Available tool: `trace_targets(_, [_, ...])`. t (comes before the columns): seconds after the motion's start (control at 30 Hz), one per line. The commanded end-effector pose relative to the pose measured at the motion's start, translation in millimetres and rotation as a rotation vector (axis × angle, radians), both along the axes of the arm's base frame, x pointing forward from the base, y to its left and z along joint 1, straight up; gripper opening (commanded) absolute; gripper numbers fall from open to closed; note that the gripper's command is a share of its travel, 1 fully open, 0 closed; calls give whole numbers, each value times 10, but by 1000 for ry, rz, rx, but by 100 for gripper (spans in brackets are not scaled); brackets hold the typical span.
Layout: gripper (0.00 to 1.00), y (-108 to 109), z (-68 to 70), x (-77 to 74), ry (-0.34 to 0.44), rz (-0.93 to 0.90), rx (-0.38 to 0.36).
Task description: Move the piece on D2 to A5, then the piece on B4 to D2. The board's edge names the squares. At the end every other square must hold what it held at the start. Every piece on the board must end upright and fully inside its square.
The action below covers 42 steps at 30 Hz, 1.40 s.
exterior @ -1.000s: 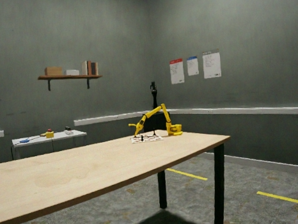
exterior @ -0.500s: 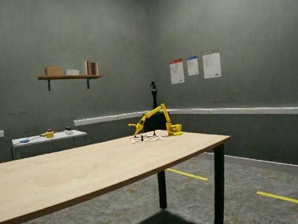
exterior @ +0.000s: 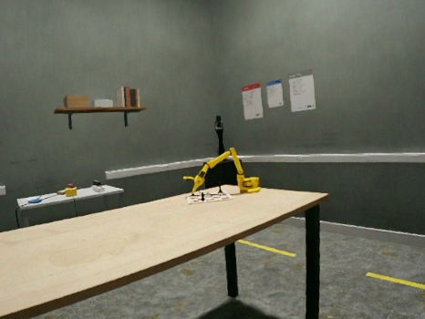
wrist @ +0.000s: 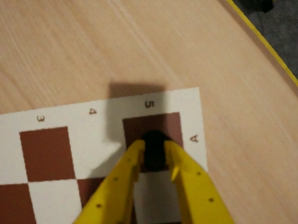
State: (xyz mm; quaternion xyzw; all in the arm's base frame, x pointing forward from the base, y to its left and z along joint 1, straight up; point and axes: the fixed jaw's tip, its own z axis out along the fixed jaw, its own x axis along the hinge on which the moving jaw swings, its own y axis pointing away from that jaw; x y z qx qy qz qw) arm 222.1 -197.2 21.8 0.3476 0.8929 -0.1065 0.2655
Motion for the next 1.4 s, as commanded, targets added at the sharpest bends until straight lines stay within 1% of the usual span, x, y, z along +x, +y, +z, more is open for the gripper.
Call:
trace_targets(0.0, [3, 13, -52, -53, 19, -8, 18])
trace_targets(0.37, [9, 13, -52, -53, 19, -8, 18])
trace_targets(1.37, [9, 60, -55, -28, 16, 1, 22])
